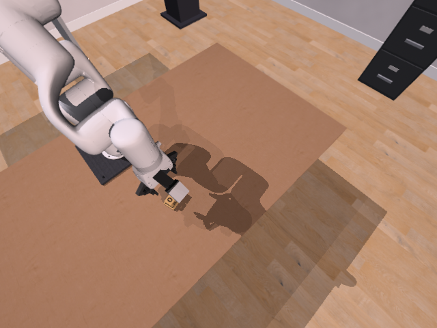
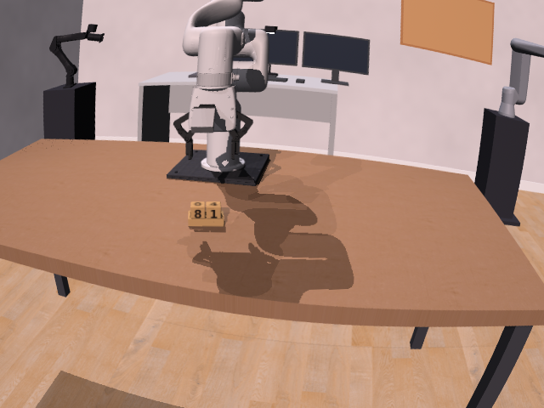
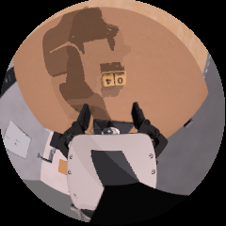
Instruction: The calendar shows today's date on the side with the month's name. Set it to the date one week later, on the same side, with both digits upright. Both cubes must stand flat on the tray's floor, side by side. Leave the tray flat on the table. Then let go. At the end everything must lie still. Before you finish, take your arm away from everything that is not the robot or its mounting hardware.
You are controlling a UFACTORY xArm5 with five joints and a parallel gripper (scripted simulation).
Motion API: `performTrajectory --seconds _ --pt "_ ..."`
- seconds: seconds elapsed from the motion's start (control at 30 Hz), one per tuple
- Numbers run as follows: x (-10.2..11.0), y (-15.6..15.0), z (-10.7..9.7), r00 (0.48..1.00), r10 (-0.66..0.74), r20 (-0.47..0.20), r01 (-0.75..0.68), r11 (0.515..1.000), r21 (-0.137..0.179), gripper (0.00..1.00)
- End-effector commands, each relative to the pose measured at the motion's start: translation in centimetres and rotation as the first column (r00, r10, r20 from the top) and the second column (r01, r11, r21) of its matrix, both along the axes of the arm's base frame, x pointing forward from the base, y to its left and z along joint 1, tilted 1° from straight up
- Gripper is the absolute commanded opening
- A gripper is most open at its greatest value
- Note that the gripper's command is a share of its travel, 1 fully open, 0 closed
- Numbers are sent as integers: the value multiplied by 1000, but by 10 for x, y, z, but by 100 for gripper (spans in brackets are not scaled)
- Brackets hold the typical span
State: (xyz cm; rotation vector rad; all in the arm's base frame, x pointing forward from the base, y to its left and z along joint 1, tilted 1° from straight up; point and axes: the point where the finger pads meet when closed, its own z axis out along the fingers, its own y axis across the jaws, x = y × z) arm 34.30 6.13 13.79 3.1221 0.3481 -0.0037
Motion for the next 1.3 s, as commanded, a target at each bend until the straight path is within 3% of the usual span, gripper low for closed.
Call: performTrajectory --seconds 0.0,0.33,0.43,0.5,0.7,1.03,1.27 --pt "-41 14 6 985 -173 5 173 985 1 100" --pt "-105 26 -2 899 -437 3 437 899 1 100" --pt "-109 26 -3 890 -456 3 456 890 1 100" --pt "-130 28 -10 839 -544 2 544 839 0 100" --pt "-154 29 -21 764 -645 2 645 764 0 100" --pt "-159 29 -26 747 -665 2 665 747 -1 100" --pt "-160 28 -51 747 -665 2 665 747 -1 100"
